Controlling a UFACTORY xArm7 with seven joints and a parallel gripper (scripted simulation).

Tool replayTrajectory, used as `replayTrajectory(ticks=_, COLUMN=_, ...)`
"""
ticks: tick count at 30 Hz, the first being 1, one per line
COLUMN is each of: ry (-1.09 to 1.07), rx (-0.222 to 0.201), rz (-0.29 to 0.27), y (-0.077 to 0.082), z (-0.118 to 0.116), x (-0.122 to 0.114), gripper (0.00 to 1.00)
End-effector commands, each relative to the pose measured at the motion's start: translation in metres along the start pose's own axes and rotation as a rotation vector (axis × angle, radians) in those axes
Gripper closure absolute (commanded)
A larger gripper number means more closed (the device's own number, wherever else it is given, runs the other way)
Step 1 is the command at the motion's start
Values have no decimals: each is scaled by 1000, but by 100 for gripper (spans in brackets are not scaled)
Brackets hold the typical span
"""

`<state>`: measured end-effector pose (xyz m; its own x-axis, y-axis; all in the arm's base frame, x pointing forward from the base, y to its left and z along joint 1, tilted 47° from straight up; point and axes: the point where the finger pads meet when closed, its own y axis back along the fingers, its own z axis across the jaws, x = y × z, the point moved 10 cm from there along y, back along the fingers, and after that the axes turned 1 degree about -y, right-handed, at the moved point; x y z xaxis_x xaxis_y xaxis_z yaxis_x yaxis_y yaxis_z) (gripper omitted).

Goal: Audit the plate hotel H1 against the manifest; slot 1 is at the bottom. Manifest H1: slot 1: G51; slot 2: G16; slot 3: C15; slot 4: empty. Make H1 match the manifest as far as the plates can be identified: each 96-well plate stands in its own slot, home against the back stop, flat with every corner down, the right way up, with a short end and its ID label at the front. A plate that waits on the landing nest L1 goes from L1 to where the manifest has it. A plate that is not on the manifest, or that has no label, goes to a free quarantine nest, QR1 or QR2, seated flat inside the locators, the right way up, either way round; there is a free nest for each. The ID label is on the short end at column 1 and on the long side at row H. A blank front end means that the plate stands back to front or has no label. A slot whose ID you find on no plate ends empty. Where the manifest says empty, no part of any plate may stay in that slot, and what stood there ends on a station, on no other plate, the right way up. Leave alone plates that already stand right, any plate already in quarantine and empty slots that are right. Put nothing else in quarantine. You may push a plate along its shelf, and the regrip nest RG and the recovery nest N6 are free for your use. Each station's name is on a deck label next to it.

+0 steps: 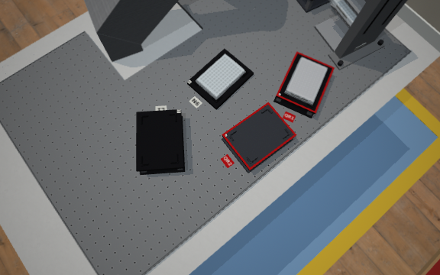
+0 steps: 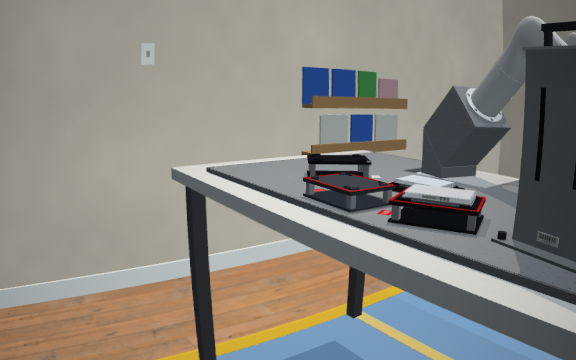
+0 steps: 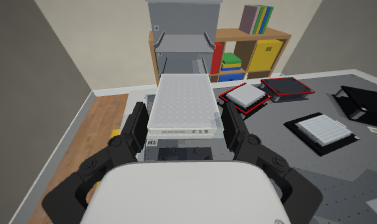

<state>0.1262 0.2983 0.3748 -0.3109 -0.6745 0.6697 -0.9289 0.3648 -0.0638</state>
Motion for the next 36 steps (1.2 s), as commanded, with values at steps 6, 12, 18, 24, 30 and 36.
replayTrajectory(ticks=6, ry=-2, rx=0, rz=-1, y=-12, z=0, x=1, gripper=100)
replayTrajectory(ticks=12, ry=-2, rx=0, rz=-1, y=-20, z=0, x=1, gripper=100)
replayTrajectory(ticks=18, ry=-2, rx=0, rz=-1, y=-25, z=0, x=1, gripper=100)
replayTrajectory(ticks=24, ry=-3, rx=0, rz=-1, y=-33, z=0, x=1, gripper=100)
replayTrajectory(ticks=30, ry=-3, rx=0, rz=-1, y=-41, z=0, x=1, gripper=100)
replayTrajectory(ticks=36, ry=-3, rx=0, rz=-1, y=-46, z=0, x=1, gripper=100)
